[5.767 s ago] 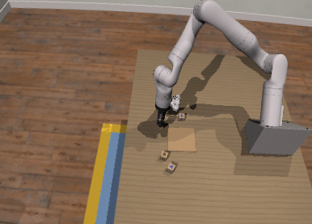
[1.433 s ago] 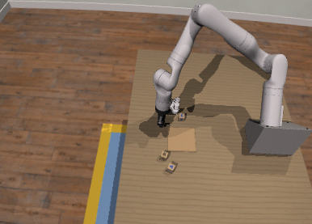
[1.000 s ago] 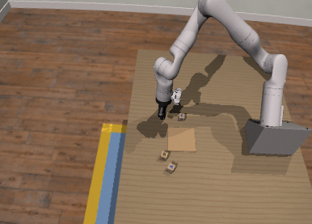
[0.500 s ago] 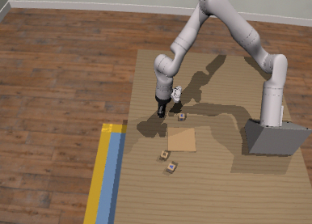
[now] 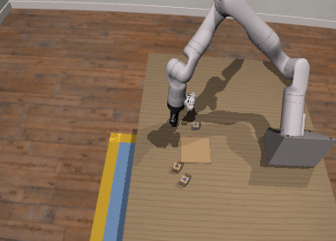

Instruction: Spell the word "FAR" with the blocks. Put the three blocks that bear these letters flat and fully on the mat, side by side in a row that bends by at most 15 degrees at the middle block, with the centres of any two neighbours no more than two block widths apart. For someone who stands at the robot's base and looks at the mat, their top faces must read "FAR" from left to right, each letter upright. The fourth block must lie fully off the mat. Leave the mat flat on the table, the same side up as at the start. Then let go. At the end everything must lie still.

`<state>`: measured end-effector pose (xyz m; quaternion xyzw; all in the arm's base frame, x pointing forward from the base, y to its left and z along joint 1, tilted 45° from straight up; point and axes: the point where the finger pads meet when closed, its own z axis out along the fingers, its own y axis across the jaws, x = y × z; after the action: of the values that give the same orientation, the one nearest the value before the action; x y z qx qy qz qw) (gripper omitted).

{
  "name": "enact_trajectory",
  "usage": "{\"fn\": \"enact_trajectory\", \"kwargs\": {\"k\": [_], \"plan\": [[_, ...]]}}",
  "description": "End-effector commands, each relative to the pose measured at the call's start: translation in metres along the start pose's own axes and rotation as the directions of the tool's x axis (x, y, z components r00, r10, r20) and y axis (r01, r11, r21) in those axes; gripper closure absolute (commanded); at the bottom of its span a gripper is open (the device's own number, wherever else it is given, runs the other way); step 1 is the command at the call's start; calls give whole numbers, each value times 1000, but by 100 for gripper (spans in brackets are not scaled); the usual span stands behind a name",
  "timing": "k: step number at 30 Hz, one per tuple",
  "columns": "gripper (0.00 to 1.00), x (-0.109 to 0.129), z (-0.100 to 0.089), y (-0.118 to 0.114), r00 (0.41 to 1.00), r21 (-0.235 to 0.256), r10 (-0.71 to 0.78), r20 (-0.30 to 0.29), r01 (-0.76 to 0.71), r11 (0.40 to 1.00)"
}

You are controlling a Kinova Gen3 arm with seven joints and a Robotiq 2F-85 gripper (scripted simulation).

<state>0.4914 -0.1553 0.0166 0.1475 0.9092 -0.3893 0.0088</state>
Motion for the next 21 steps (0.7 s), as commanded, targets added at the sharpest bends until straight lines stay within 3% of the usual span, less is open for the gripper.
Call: {"fn": "enact_trajectory", "kwargs": {"k": [1, 21], "plan": [[74, 0, -4, 2, 1000, -3, -6, 1, 6, 1000], [74, 1, -4, 3, 1000, -3, -1, 0, 1, 1000]]}}
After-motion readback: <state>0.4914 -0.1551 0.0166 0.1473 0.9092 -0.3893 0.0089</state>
